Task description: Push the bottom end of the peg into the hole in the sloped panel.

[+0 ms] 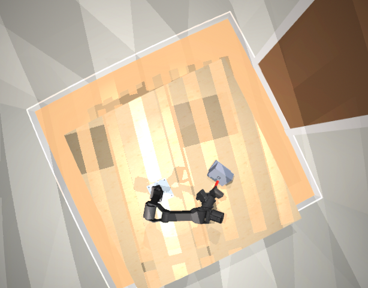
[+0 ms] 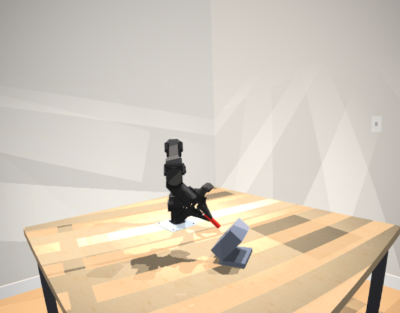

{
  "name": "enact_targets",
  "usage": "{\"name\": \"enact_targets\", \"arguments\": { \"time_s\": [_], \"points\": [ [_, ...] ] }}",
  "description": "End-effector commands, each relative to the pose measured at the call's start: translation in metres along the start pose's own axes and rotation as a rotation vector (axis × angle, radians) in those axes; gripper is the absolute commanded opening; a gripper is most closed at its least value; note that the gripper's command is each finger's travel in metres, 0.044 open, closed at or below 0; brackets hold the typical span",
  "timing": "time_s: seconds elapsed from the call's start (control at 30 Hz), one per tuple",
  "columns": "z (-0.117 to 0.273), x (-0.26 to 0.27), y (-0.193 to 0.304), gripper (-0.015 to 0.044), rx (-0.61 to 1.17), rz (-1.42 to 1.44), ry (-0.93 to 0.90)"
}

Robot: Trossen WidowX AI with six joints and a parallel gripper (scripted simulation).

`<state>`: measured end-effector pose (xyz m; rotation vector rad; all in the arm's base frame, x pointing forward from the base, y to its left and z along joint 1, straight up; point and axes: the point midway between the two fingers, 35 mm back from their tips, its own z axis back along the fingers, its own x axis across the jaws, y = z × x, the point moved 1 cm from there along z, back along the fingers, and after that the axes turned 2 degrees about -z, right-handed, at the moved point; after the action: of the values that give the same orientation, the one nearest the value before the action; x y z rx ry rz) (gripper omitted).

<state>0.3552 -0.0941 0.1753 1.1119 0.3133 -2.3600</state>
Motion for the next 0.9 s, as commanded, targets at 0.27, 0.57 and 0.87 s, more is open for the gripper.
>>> {"name": "enact_targets", "arguments": {
  "time_s": [0.27, 0.57, 0.87],
  "points": [
    [-0.014, 0.001, 0.000, 0.0000, 0.000, -0.007, -0.004],
    [-0.024, 0.002, -0.001, 0.0000, 0.000, -0.007, -0.003],
    [-0.022, -0.001, 0.000, 0.0000, 0.002, 0.002, 0.004]
  ]
}}
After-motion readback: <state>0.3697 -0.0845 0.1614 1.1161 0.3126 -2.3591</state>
